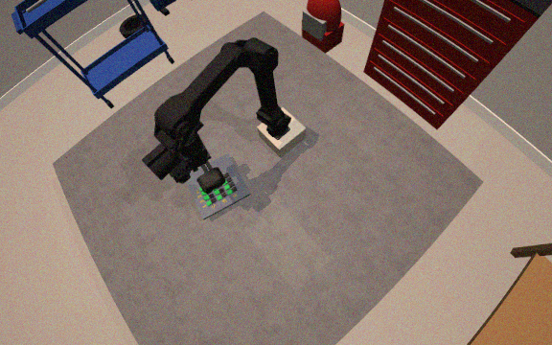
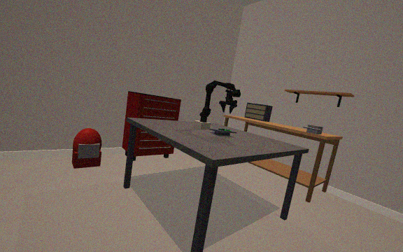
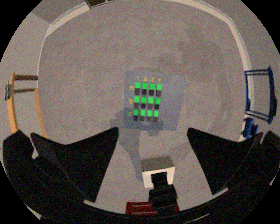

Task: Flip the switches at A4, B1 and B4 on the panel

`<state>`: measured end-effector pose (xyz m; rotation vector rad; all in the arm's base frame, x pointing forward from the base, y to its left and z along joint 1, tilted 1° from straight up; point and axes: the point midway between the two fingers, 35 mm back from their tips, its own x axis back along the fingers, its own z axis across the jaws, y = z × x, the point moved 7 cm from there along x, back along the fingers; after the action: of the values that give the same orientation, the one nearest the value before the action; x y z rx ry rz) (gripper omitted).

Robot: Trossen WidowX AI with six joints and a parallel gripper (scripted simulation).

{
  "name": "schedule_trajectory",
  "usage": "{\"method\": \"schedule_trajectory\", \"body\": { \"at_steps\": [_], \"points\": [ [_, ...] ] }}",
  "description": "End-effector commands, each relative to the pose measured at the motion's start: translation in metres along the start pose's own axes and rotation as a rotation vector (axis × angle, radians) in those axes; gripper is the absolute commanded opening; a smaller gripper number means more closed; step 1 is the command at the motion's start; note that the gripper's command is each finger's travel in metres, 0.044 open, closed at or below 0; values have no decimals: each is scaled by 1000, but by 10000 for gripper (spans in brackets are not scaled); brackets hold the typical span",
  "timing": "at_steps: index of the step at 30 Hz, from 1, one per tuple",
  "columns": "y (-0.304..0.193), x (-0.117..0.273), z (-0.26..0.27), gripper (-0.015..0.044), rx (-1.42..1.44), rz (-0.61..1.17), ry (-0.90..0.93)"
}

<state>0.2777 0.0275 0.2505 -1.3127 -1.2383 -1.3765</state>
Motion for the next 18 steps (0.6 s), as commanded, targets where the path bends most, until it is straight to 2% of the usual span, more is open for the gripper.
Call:
{"method": "schedule_trajectory", "body": {
  "at_steps": [1,7,15,18],
  "points": [
    [2,-3,-1,374,-2,0,1],
    [30,-95,-34,216,-52,-16,23],
    [30,-100,-36,6,-54,-18,23],
    [29,-125,-35,0,-54,-37,23]
  ]
}}
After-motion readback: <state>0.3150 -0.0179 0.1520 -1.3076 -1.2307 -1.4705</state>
